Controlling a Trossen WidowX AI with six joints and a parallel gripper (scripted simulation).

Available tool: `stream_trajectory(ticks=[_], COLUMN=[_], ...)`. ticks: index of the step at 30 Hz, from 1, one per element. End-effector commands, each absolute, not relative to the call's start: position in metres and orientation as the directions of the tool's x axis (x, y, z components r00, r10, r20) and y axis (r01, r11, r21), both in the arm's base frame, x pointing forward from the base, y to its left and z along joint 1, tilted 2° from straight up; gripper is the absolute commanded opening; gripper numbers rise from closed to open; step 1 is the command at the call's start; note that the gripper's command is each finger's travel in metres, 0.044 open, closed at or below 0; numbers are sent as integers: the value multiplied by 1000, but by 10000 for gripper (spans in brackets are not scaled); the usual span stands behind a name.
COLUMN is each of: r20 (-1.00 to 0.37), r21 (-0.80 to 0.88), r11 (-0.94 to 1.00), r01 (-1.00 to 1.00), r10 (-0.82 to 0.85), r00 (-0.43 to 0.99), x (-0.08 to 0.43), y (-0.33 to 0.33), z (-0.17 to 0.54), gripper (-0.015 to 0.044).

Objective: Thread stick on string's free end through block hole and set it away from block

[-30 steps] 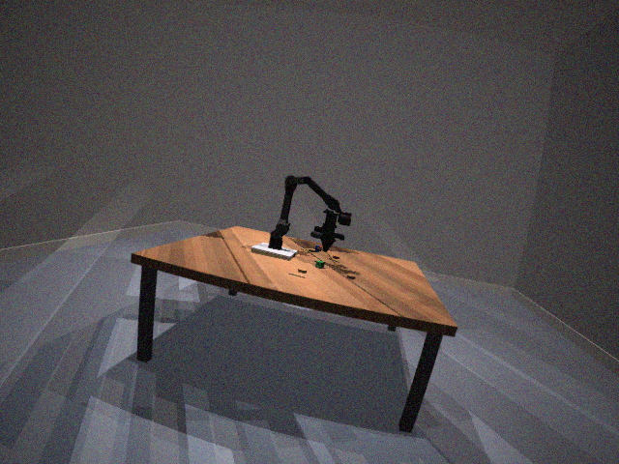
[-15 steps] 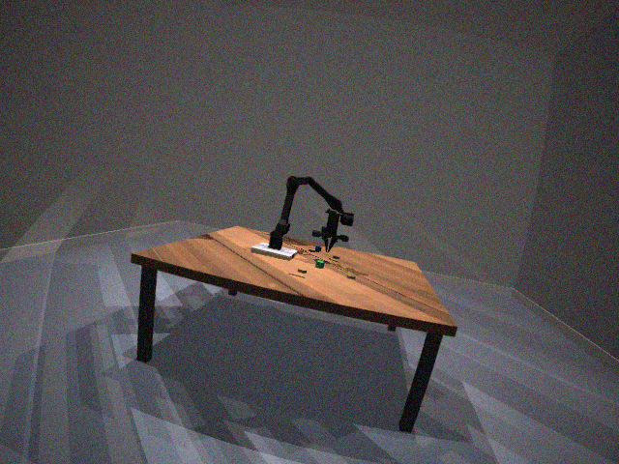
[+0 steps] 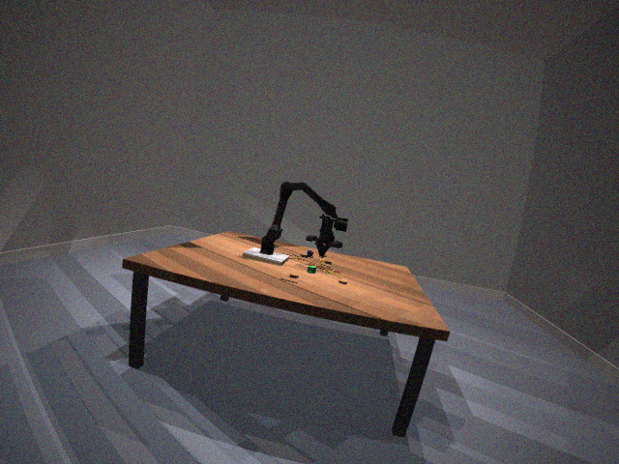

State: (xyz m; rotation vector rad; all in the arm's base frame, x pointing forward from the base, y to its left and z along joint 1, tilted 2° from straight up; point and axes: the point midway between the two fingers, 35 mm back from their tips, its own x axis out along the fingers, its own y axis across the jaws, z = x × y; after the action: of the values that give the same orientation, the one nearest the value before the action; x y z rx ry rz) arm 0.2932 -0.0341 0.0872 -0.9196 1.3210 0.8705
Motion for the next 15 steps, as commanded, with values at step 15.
stream_trajectory(ticks=[15], r20=[-998], r21=[-26], r11=[865], r01=[-501], r10=[4], r00=[59], x=[308], y=[-41], z=[88], gripper=[0])
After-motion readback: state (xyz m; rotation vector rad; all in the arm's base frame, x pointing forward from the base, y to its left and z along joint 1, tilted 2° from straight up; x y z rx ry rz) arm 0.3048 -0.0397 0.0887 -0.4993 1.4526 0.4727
